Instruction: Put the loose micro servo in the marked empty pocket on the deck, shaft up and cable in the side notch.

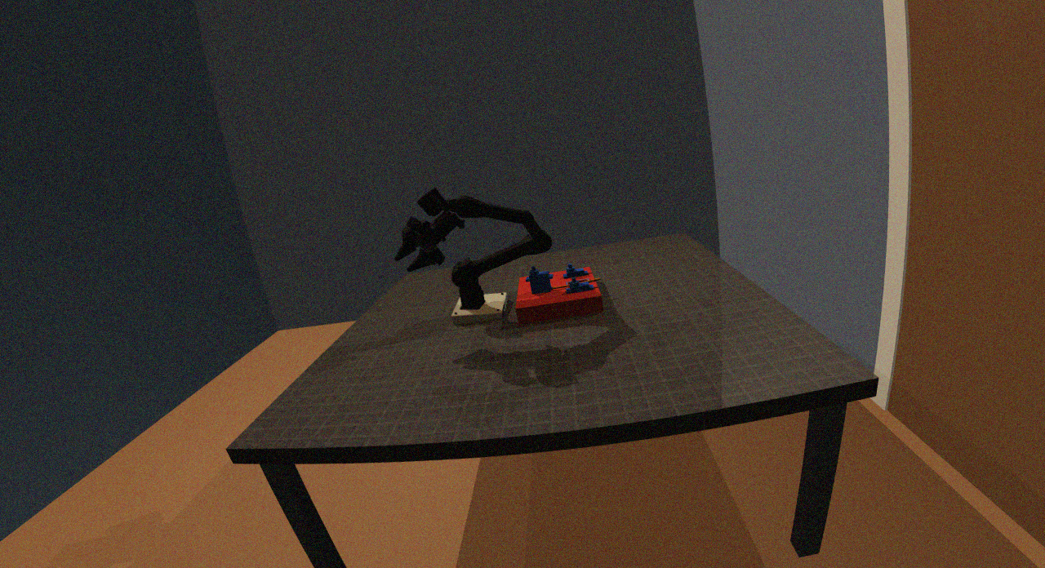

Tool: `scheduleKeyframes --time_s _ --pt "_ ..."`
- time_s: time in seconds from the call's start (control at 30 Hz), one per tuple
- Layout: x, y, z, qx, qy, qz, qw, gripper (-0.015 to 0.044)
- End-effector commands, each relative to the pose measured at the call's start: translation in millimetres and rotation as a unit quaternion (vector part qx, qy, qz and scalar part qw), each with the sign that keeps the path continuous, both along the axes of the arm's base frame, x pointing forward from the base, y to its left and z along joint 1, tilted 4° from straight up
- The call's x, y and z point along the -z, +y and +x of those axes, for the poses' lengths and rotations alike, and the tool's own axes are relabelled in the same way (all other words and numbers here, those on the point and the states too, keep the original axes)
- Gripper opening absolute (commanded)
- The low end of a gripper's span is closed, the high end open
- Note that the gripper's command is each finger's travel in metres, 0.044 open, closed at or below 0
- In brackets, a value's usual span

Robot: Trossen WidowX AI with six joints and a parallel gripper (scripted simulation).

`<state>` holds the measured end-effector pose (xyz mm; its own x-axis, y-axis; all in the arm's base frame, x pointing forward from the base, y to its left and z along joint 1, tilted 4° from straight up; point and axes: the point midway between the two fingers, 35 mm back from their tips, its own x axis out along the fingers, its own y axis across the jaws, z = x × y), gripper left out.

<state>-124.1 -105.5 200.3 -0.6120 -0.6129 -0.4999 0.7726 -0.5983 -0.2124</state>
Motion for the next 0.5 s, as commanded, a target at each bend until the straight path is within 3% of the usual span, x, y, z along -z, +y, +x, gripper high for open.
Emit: scheduleKeyframes --time_s 0.0,0.47 --pt "0.0 -0.8 0.5 -0.003 -0.001 0.0 1.0 0.0374" --pt "0.8 -54.2 46.7 -0.191 -0.084 0.038 0.977 0.0006"
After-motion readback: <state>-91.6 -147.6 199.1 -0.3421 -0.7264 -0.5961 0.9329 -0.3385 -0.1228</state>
